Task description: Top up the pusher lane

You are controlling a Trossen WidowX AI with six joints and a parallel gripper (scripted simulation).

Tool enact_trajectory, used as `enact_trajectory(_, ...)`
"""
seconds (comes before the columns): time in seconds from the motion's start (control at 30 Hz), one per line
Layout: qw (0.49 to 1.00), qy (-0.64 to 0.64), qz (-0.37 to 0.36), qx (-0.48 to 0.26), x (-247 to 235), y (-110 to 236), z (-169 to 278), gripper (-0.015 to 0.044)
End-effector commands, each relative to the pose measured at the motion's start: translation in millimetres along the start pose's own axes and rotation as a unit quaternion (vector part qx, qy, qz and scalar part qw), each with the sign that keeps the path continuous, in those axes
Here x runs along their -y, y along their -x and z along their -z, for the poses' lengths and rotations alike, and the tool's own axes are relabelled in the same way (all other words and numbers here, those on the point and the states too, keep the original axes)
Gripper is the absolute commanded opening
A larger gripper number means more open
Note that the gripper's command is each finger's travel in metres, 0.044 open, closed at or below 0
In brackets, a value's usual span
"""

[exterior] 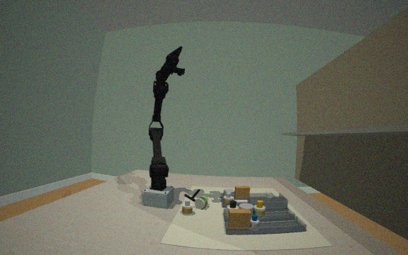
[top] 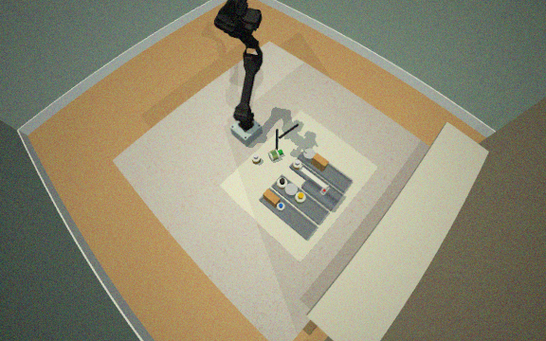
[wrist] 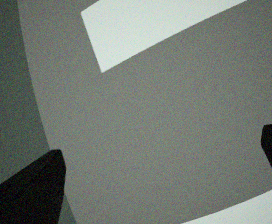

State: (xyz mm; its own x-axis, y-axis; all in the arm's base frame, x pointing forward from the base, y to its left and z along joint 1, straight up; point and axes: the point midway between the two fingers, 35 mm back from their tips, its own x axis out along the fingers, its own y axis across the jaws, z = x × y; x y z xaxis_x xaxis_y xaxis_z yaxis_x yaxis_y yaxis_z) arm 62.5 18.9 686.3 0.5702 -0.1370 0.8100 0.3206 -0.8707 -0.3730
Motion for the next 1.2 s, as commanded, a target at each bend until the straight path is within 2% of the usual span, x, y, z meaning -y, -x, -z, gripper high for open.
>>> enact_trajectory(0.0,0.989,-0.118,-0.092,0.007,-75.4,-6.7,-10.0,0.044)
enact_trajectory(0.27,0.921,-0.293,-0.256,0.011,-195.6,4.5,-53.7,0.044)
enact_trajectory(0.57,0.782,-0.437,-0.445,-0.003,-306.2,54.6,-131.5,0.044)
enact_trajectory(0.87,0.592,-0.496,-0.633,-0.04,-375.4,150.3,-217.9,0.044)
enact_trajectory(1.17,0.368,-0.458,-0.803,-0.098,-393.6,275.2,-294.3,0.044)
